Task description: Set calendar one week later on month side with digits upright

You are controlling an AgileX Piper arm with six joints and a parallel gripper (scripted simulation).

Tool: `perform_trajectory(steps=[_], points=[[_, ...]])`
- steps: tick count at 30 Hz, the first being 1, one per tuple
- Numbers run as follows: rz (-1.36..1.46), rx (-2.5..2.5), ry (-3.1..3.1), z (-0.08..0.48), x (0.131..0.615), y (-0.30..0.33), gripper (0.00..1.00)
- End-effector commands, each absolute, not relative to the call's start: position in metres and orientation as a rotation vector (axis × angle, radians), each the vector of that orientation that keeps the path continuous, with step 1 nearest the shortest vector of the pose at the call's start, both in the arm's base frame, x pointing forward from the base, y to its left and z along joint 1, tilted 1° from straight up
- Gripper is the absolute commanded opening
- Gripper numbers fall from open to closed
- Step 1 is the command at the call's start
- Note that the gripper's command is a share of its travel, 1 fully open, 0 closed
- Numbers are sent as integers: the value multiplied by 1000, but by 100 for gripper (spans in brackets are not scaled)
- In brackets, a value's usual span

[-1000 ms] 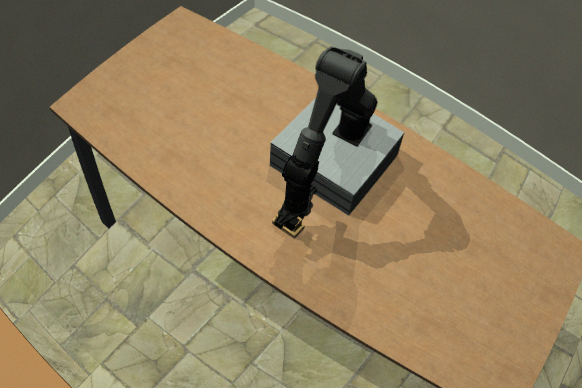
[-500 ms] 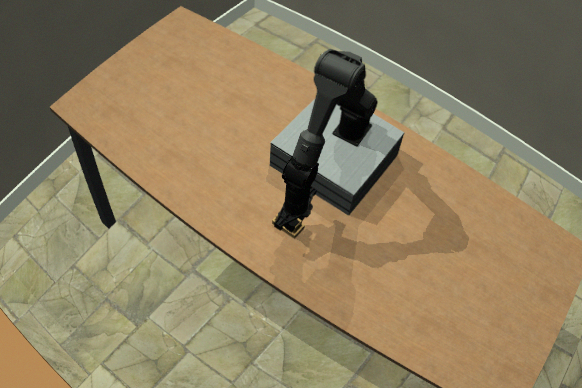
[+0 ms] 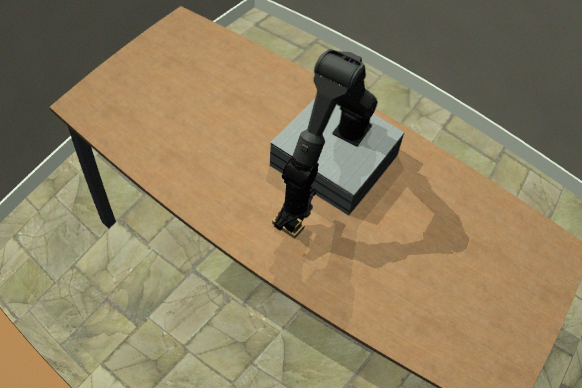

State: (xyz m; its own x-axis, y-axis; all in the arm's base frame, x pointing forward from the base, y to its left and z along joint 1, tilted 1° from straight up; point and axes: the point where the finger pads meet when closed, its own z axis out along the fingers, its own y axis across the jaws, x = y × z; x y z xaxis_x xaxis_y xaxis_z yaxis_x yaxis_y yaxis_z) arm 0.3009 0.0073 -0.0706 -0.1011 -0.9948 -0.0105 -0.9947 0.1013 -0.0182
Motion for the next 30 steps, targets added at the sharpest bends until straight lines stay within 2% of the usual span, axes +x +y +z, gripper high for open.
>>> perform_trajectory(steps=[1,23,24,26,27,29,30], points=[[-6,-2093,2318,-71,300,8,36],[-6,-2093,2318,-71,300,8,36],[-6,-2093,2318,-71,300,8,41],[-6,-2093,2318,-71,300,8,41],[-6,-2093,2318,-71,300,8,46],[-6,-2093,2318,-71,300,8,46],[-6,-2093,2318,-71,300,8,51]])
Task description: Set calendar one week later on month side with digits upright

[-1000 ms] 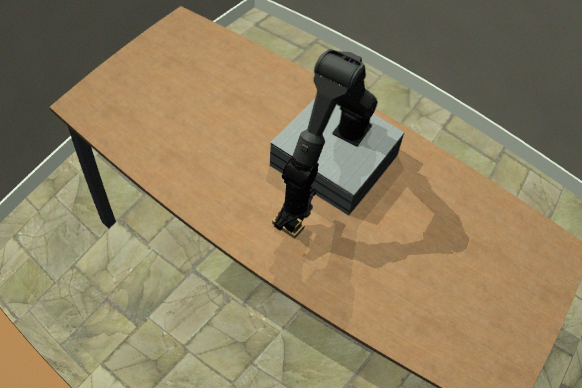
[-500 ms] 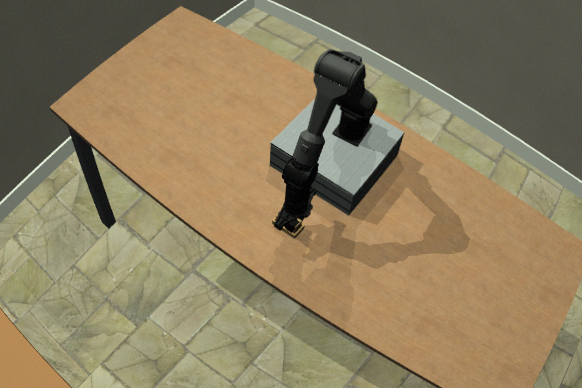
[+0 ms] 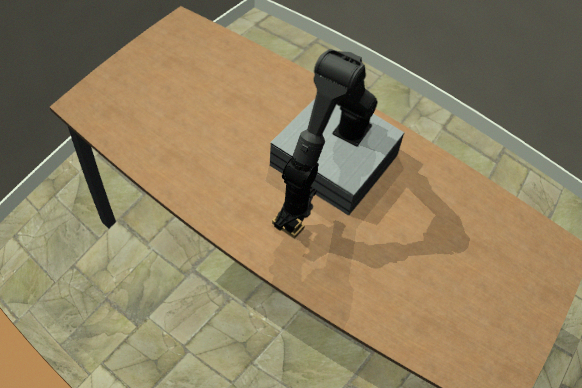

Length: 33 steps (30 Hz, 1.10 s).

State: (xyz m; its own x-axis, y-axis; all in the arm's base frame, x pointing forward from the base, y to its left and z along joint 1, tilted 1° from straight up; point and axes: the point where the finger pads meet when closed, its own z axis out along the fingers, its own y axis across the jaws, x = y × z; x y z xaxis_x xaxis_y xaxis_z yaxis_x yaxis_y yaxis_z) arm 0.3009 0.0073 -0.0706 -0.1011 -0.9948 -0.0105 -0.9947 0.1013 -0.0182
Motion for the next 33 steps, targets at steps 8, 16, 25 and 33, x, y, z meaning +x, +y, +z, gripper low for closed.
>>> perform_trajectory(steps=[8,16,25,33], points=[[-6,-2093,2318,-71,300,8,61],[-6,-2093,2318,-71,300,8,61],[-12,-2091,2315,-61,301,8,61],[-13,-2090,2315,-23,301,7,61]])
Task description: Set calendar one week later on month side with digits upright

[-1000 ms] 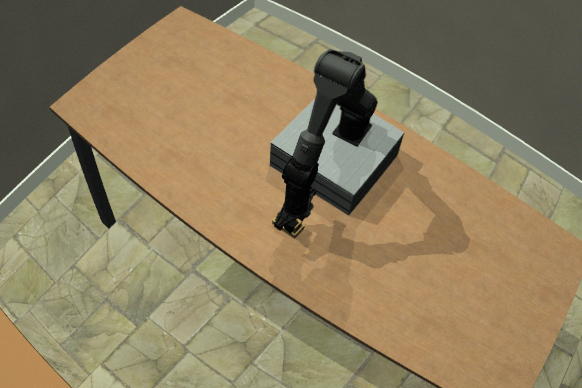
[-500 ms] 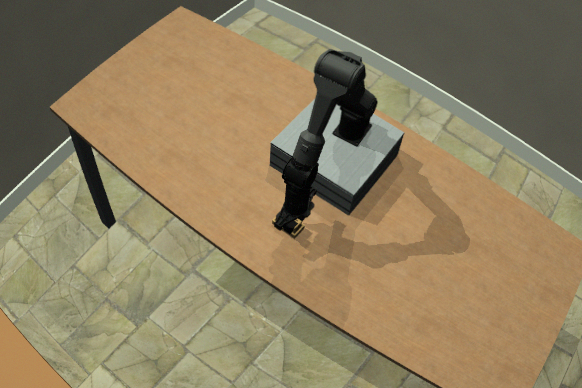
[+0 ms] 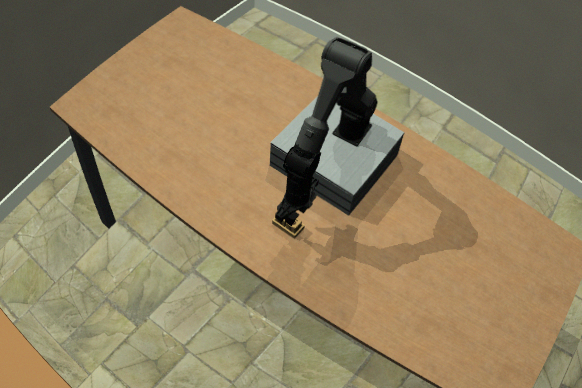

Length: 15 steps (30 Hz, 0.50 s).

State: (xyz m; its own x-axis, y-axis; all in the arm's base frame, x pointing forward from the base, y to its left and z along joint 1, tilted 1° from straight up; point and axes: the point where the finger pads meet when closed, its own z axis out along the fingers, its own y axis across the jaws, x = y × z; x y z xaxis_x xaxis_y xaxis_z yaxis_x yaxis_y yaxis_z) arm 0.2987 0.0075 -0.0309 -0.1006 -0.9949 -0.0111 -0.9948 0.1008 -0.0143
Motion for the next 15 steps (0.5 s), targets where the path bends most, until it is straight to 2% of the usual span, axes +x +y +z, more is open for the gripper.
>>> perform_trajectory(steps=[1,15], points=[[-13,-2090,2315,-18,301,7,61],[-12,-2091,2316,20,300,7,61]])
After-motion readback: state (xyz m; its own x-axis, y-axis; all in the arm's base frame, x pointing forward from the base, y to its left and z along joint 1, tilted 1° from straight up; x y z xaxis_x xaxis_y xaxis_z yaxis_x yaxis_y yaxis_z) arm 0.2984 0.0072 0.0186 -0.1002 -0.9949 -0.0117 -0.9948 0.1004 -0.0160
